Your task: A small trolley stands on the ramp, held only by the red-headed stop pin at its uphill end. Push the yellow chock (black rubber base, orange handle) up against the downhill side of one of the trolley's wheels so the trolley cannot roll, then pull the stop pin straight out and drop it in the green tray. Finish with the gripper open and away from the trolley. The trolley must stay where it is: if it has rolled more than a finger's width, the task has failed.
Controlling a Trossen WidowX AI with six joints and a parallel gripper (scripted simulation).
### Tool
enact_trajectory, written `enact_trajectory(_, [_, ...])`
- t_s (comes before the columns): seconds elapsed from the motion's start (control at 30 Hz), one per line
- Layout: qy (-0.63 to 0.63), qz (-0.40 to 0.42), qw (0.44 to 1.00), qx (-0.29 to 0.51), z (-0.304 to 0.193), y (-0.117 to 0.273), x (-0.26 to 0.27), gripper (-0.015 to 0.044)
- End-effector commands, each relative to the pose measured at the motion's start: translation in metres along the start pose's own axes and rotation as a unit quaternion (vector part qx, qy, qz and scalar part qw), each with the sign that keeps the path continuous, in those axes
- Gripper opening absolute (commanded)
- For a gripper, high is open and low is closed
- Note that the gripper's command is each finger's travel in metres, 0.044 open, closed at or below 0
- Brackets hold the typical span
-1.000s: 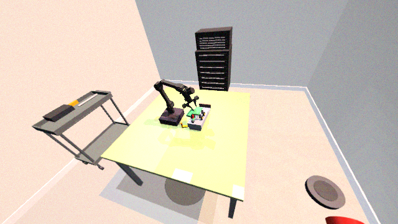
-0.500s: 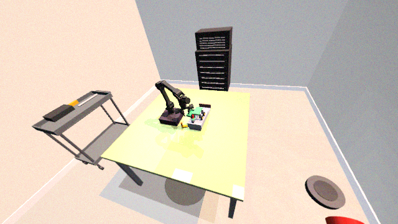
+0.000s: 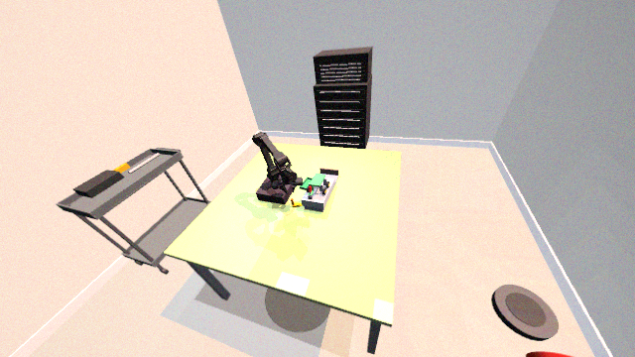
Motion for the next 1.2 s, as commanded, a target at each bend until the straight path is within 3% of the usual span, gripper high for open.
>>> enact_trajectory(0.0, [0.001,0.004,1.000,-0.006,0.000,-0.012,0.001,0.0190])
enact_trajectory(0.33, [0.001,0.004,1.000,-0.006,0.001,-0.043,0.003,0.0190])
enact_trajectory(1.17, [0.001,0.004,1.000,-0.006,0.002,-0.075,0.003,0.0190])
Point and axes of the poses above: the point midway between the two fingers, 35 mm back from their tips, its own y axis back along the fingers, its own x axis across the jaws, z = x × y, the point moved 2 cm from there along y, back along the fingers, and after that the axes turned 14 degrees about -y, right-handed, at the moved point
